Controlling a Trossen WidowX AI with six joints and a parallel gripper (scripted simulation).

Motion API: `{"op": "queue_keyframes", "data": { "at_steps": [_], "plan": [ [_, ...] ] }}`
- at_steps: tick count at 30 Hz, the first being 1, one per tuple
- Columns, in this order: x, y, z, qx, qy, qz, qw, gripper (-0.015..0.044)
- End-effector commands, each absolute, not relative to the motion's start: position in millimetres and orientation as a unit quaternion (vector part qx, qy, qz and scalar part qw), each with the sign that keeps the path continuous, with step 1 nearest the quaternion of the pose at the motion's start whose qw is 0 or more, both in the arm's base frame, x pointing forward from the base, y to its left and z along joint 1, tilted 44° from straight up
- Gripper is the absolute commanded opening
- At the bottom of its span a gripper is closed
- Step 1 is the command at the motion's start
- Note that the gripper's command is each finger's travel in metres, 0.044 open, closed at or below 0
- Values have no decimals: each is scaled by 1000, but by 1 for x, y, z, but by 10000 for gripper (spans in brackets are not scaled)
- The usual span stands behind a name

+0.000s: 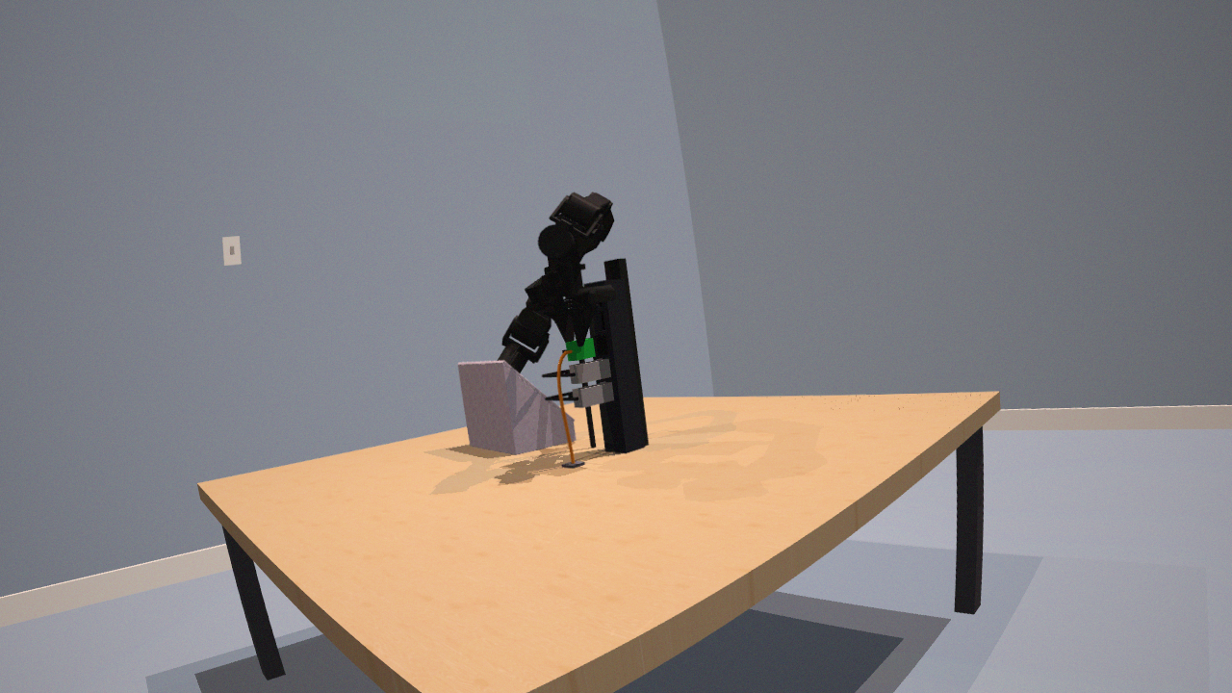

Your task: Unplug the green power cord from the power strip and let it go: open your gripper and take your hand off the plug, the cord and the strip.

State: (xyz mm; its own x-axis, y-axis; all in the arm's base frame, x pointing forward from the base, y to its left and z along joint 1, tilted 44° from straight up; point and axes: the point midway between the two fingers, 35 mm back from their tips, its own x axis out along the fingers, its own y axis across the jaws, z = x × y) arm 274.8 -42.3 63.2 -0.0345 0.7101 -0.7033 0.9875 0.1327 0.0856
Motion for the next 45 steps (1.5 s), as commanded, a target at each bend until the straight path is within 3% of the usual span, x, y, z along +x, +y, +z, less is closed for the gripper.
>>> {"op": "queue_keyframes", "data": {
  "at_steps": [1, 29, 45],
  "plan": [
    [279, -58, 53, 619, 677, -230, 325, 0],
    [282, -95, 26, 620, 676, -231, 325, 0],
    [285, -96, 23, 620, 675, -230, 325, 420]
  ]
}}
